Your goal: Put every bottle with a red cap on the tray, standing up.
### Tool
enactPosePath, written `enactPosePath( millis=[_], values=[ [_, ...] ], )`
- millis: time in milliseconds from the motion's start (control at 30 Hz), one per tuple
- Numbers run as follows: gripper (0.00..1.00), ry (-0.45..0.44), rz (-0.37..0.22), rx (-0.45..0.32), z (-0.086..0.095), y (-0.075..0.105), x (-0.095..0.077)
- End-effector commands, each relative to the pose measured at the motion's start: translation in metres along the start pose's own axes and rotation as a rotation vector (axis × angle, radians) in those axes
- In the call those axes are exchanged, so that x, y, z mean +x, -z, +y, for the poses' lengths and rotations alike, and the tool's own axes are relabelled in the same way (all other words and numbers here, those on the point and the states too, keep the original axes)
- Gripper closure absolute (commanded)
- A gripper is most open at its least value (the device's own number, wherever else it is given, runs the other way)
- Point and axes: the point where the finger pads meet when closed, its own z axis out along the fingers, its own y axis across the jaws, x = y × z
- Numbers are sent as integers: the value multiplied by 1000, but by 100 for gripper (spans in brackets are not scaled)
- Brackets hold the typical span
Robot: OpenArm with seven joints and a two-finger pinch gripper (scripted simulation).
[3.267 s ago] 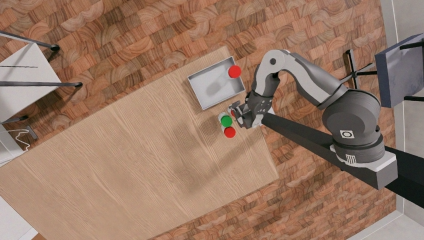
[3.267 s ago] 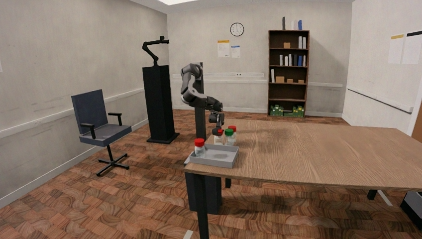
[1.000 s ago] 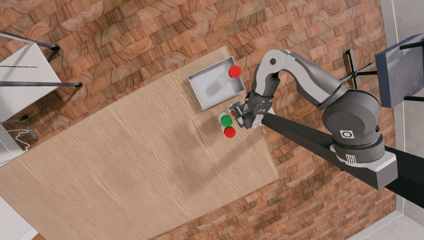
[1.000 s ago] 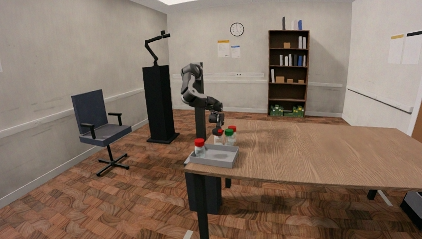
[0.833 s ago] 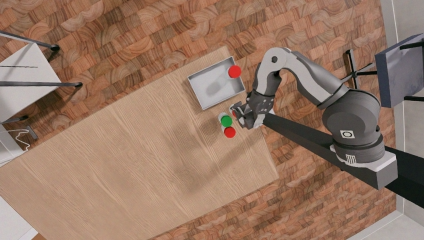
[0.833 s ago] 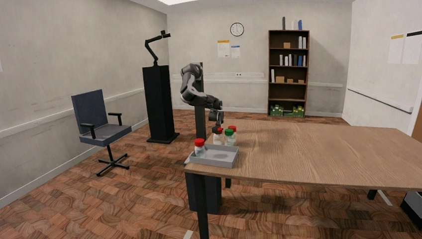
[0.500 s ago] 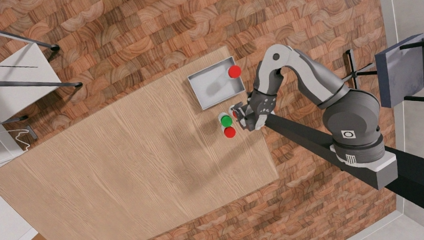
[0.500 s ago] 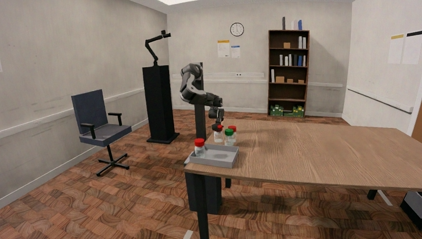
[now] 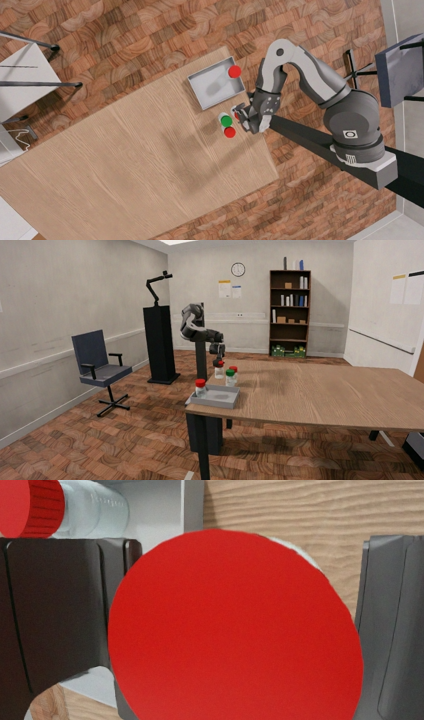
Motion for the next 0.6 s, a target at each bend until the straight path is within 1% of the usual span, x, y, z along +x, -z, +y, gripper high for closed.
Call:
enactPosePath(
  millis=[0, 133, 433, 567],
  values=[
    [100, -3, -6, 3, -1, 2, -2],
    [100, 0, -3, 1, 0, 4, -1],
    [100, -4, -7, 4, -1, 32, -2],
    [100, -4, -7, 4, -1, 32, -2]
  ],
)
